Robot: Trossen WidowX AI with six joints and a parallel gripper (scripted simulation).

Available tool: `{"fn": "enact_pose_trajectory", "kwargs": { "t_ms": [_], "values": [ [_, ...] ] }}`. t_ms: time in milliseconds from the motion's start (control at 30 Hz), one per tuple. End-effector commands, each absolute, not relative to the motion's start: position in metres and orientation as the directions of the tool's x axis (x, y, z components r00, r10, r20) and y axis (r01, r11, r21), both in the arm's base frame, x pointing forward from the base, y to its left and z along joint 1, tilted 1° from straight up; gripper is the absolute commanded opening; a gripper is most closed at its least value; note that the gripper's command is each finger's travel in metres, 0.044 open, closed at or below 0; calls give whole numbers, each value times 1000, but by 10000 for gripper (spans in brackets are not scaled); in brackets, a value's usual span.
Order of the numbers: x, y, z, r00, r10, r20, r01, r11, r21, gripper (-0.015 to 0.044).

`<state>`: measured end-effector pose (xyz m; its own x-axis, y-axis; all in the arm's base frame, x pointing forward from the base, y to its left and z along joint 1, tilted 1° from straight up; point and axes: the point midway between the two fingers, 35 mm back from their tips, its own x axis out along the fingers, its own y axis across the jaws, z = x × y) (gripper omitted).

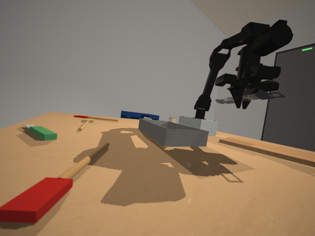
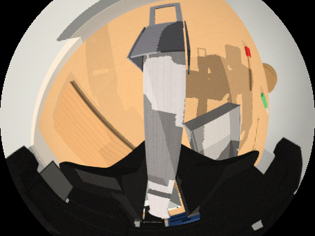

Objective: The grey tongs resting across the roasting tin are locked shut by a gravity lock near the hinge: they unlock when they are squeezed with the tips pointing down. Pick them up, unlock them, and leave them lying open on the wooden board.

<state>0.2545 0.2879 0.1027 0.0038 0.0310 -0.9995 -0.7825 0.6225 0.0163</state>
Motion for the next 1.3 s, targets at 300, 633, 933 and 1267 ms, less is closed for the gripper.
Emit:
{"fn": "enact_pose_trajectory", "kwargs": {
  "t_ms": [300, 633, 933, 1267],
  "values": [
    [192, 333, 108, 10, 47, -999, -942, 335, 6, -150],
    [133, 360, 108, 2, 47, -999, -998, 66, 1, -150],
    [77, 375, 109, -5, 47, -999, -983, -183, -4, -150],
    [12, 382, 110, -13, 44, -999, -897, -443, -8, -150]
  ]
}}
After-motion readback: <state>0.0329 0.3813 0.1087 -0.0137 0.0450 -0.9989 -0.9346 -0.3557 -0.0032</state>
